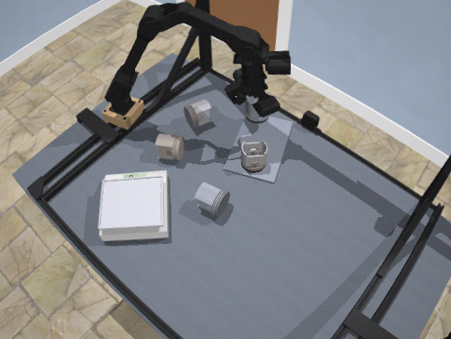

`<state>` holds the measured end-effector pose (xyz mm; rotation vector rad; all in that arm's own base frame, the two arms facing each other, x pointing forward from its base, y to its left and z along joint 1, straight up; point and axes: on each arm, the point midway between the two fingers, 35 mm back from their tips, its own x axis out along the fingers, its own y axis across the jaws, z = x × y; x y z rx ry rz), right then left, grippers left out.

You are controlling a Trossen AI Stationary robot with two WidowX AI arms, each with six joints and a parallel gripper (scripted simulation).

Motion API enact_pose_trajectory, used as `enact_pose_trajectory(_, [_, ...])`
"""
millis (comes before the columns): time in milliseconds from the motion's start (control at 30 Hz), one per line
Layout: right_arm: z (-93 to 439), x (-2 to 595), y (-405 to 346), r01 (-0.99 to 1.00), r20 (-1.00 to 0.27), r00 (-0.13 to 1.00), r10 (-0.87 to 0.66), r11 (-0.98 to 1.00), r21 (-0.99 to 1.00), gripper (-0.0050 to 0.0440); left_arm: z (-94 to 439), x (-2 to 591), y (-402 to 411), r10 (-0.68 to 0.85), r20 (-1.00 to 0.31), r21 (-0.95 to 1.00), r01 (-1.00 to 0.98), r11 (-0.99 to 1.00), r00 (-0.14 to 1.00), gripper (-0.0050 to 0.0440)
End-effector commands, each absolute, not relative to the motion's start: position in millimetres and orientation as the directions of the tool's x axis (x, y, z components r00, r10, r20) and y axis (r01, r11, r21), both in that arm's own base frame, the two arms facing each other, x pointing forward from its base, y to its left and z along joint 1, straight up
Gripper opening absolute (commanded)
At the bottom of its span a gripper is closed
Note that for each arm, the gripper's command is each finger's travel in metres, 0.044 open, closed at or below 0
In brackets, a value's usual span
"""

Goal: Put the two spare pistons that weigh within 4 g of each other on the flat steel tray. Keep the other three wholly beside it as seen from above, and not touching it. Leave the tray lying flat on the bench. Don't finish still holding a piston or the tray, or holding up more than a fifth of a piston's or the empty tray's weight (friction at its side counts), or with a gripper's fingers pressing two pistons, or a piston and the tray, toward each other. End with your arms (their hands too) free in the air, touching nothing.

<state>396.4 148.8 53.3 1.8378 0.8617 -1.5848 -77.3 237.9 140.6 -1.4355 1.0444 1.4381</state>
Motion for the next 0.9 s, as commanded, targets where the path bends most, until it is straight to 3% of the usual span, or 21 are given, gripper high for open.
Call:
enact_pose_trajectory(0, [45, 397, 149, 0.768, -0.99, 0.093, 0.108, -0.641, 0.002, 0.0158, 141, -77, 238, 0.0, -1.0, 0.0, -0.951, -0.309, 0.0, 0.044])
enact_pose_trajectory(867, [13, 398, 151, 0.768, -0.99, 0.093, 0.108, -0.641, 0.002, 0.0158, 141, -77, 238, 0.0, -1.0, 0.0, -0.951, -0.309, 0.0, 0.044])
